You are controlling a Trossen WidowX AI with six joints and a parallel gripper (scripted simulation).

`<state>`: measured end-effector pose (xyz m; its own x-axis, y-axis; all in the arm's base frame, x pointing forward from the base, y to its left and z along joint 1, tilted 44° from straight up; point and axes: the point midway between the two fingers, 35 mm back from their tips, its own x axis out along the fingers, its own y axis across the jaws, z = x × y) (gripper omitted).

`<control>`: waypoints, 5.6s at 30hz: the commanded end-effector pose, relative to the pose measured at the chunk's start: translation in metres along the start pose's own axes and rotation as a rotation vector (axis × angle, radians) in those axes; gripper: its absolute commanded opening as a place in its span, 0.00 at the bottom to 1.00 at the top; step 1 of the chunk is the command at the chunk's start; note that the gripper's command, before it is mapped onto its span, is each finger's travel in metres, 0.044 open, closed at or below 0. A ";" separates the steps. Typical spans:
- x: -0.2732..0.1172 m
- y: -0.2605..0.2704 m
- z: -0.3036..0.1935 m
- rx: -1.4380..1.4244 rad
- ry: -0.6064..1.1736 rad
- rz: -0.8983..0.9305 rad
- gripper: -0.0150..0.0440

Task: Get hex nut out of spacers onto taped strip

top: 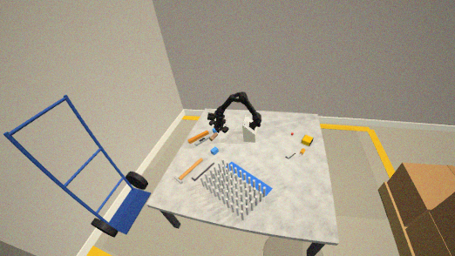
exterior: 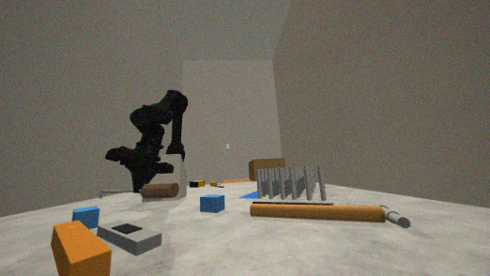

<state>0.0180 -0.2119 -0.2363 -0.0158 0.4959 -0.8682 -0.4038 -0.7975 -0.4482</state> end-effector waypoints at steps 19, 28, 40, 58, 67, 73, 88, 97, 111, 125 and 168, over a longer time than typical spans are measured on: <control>0.032 -0.007 -0.002 -0.005 0.002 0.009 0.25; 0.046 -0.011 -0.003 -0.008 0.002 0.014 0.25; 0.057 -0.014 -0.004 -0.020 0.001 0.032 0.25; 0.057 -0.014 -0.004 -0.030 0.004 0.065 0.25; 0.057 -0.014 -0.004 -0.034 0.007 0.083 0.25; 0.057 -0.014 -0.004 -0.037 0.009 0.094 0.25; 0.054 -0.009 -0.006 -0.041 0.014 0.116 0.48; 0.054 -0.009 -0.006 -0.041 0.014 0.116 0.88; -0.016 0.012 -0.007 -0.040 0.010 0.135 1.00; -0.016 0.012 -0.007 -0.040 0.010 0.135 1.00; -0.018 0.007 -0.094 -0.037 -0.267 0.043 0.73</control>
<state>0.1016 -0.2587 -0.2424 -0.2682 0.5312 -0.8037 -0.3586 -0.8294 -0.4284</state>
